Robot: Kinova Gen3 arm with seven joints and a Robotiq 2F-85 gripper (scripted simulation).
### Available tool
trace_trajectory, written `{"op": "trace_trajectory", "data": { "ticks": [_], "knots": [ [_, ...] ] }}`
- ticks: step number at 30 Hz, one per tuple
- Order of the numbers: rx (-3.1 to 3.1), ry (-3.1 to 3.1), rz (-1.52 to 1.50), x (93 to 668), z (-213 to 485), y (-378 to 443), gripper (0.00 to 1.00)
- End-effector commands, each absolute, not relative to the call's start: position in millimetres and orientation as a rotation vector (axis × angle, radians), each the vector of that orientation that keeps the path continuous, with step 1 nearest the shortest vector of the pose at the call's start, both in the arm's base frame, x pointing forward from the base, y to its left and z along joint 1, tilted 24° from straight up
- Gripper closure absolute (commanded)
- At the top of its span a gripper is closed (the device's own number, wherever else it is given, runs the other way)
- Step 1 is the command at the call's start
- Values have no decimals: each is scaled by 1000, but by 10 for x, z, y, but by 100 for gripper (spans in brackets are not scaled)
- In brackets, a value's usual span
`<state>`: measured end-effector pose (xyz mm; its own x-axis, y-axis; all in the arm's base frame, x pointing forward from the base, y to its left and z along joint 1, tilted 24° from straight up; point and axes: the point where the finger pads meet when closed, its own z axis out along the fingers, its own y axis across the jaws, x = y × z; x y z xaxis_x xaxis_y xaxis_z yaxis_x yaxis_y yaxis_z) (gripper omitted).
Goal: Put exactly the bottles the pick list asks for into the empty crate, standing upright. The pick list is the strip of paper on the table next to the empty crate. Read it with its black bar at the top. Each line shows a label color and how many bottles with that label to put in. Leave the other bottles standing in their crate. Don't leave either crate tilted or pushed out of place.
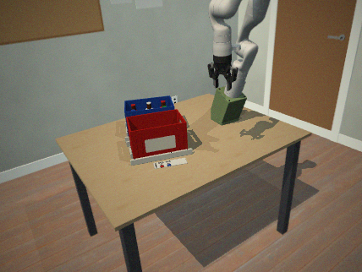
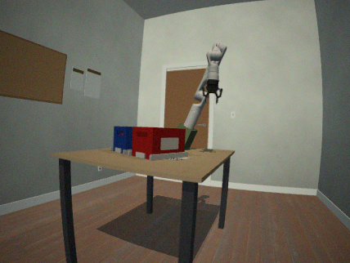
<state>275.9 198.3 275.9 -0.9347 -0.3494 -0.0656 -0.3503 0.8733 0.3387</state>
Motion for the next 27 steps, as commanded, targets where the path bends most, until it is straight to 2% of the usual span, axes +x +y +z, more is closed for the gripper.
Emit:
{"op": "trace_trajectory", "data": {
  "ticks": [1,12,27],
  "knots": [
    [-652,2939,595,2733,2848,2107,33],
    [-681,2901,612,2636,3160,2549,33],
    [-681,2901,612,2629,3183,2580,33]
  ]
}}
